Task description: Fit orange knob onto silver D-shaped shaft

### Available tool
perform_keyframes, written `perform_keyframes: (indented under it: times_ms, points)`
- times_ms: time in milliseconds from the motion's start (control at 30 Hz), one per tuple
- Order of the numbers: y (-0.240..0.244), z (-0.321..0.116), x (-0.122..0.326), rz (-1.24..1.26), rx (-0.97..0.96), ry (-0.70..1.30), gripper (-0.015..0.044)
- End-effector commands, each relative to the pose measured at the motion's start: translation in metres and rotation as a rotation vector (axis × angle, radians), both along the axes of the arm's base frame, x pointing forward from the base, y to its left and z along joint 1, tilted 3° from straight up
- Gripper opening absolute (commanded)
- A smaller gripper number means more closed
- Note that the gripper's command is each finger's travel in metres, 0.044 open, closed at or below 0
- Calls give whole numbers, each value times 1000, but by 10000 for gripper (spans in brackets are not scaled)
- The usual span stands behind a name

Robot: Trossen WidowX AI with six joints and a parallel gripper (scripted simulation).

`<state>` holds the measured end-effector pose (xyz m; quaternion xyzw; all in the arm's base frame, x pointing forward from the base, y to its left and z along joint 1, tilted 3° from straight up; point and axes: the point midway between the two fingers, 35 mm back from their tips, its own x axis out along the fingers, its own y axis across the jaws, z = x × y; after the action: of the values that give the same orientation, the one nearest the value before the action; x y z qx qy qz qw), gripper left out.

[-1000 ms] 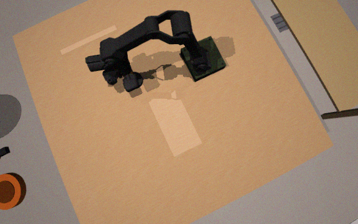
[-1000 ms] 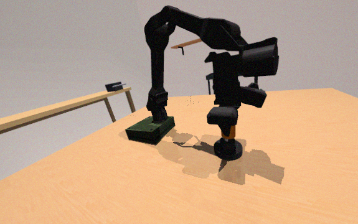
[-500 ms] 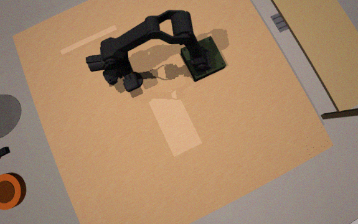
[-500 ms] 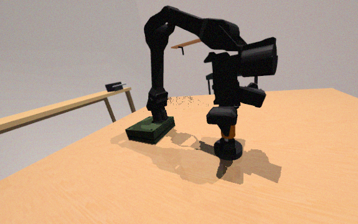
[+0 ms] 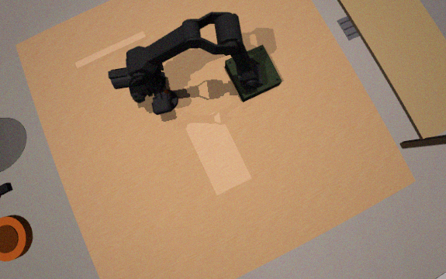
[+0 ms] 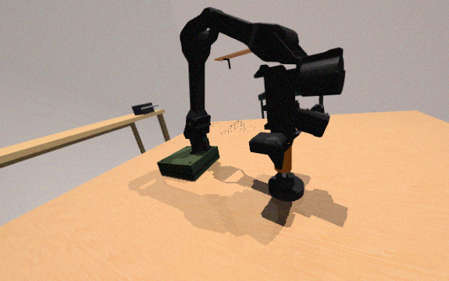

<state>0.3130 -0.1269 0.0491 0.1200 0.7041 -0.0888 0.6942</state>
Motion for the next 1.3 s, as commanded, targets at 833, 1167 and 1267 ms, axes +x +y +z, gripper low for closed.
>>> perform_keyframes:
  times_ms: [833, 1167, 1267]
  points:
    - [-4, -2, 8, -26, -7, -8, 0]
    - [-3, -2, 7, -26, -7, -8, 0]
    - [-3, -2, 7, -26, -7, -8, 0]
